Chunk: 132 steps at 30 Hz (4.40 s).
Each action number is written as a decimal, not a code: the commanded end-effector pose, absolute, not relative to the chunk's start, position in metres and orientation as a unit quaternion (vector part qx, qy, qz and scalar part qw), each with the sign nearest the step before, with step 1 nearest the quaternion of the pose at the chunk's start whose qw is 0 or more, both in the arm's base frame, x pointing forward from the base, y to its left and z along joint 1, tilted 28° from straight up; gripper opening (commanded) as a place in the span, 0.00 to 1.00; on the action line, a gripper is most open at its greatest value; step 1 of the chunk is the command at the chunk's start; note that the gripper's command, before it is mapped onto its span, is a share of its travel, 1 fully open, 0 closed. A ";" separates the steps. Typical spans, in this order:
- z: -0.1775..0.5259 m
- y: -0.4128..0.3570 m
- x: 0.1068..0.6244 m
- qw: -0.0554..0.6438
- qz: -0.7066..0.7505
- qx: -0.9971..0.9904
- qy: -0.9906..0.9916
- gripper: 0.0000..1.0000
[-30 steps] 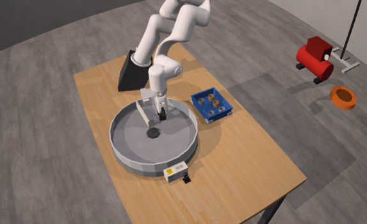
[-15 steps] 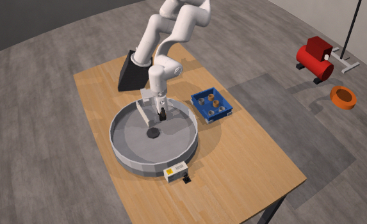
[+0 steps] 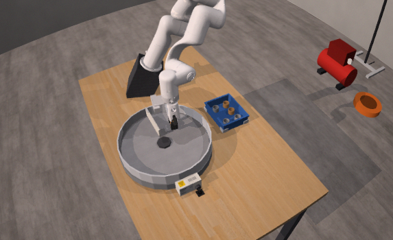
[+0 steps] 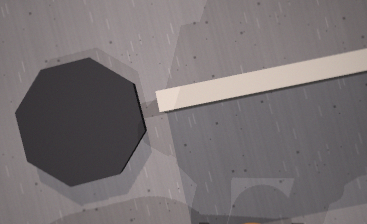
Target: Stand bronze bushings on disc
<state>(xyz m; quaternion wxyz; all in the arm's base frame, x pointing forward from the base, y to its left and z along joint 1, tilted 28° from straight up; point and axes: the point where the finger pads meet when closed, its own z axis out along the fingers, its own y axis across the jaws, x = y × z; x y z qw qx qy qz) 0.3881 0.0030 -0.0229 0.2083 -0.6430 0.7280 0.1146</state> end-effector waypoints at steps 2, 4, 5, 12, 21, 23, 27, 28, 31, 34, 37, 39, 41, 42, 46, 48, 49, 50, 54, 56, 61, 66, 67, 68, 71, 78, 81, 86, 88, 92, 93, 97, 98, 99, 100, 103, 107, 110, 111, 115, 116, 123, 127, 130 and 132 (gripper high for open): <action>-0.022 0.003 0.389 0.209 0.113 -0.643 0.728 0.42; -0.022 0.003 0.389 0.209 0.113 -0.643 0.728 0.42; -0.022 0.003 0.389 0.209 0.113 -0.643 0.728 0.42; -0.022 0.003 0.389 0.209 0.113 -0.643 0.728 0.42; -0.022 0.003 0.389 0.209 0.113 -0.643 0.728 0.42; -0.022 0.003 0.389 0.209 0.113 -0.643 0.728 0.42; -0.021 0.002 0.389 0.209 0.113 -0.643 0.728 0.42; -0.019 0.001 0.389 0.209 0.113 -0.643 0.728 0.42; -0.013 -0.002 0.387 0.209 0.113 -0.643 0.728 0.42; -0.002 -0.007 0.385 0.209 0.113 -0.643 0.728 0.42; 0.006 -0.011 0.384 0.209 0.113 -0.643 0.728 0.42; 0.010 -0.013 0.383 0.209 0.113 -0.643 0.728 0.42; 0.019 -0.017 0.382 0.209 0.113 -0.643 0.728 0.42; 0.022 -0.019 0.381 0.209 0.113 -0.643 0.728 0.42; 0.034 -0.025 0.379 0.209 0.113 -0.643 0.728 0.42; 0.036 -0.026 0.379 0.209 0.113 -0.643 0.728 0.42; 0.037 -0.026 0.378 0.209 0.113 -0.643 0.728 0.42; 0.037 -0.027 0.378 0.209 0.113 -0.643 0.728 0.42; 0.037 -0.027 0.378 0.209 0.113 -0.643 0.728 0.42; 0.037 -0.027 0.378 0.209 0.113 -0.643 0.728 0.42; 0.037 -0.027 0.378 0.209 0.113 -0.643 0.728 0.42; 0.044 -0.012 0.378 0.209 0.113 -0.643 0.728 0.41; 0.050 0.000 0.377 0.209 0.113 -0.643 0.728 0.41; 0.057 0.015 0.376 0.209 0.113 -0.643 0.728 0.41; 0.074 0.050 0.374 0.209 0.113 -0.643 0.728 0.41; 0.110 0.129 0.367 0.211 0.114 -0.642 0.728 0.41; 0.126 0.163 0.365 0.211 0.114 -0.643 0.728 0.41; 0.153 0.217 0.361 0.211 0.114 -0.642 0.728 0.41; 0.159 0.228 0.360 0.211 0.114 -0.642 0.728 0.41; 0.171 0.252 0.360 0.211 0.114 -0.642 0.728 0.41; 0.171 0.252 0.360 0.211 0.114 -0.642 0.728 0.41; 0.171 0.252 0.360 0.211 0.114 -0.642 0.728 0.41; 0.171 0.252 0.360 0.211 0.114 -0.642 0.728 0.41; 0.171 0.252 0.360 0.211 0.114 -0.642 0.728 0.41; 0.171 0.252 0.360 0.211 0.114 -0.642 0.728 0.41; 0.172 0.254 0.362 0.209 0.113 -0.643 0.728 0.41; 0.173 0.256 0.363 0.209 0.113 -0.643 0.728 0.41; 0.174 0.256 0.363 0.209 0.113 -0.643 0.728 0.41; 0.174 0.256 0.363 0.209 0.113 -0.643 0.728 0.41; 0.174 0.256 0.363 0.209 0.113 -0.643 0.728 0.41; 0.174 0.256 0.363 0.209 0.113 -0.643 0.728 0.41; 0.173 0.256 0.363 0.209 0.113 -0.643 0.728 0.41; 0.173 0.255 0.362 0.209 0.113 -0.643 0.728 0.41; 0.173 0.255 0.362 0.209 0.113 -0.643 0.728 0.41; 0.173 0.255 0.362 0.209 0.113 -0.643 0.728 0.41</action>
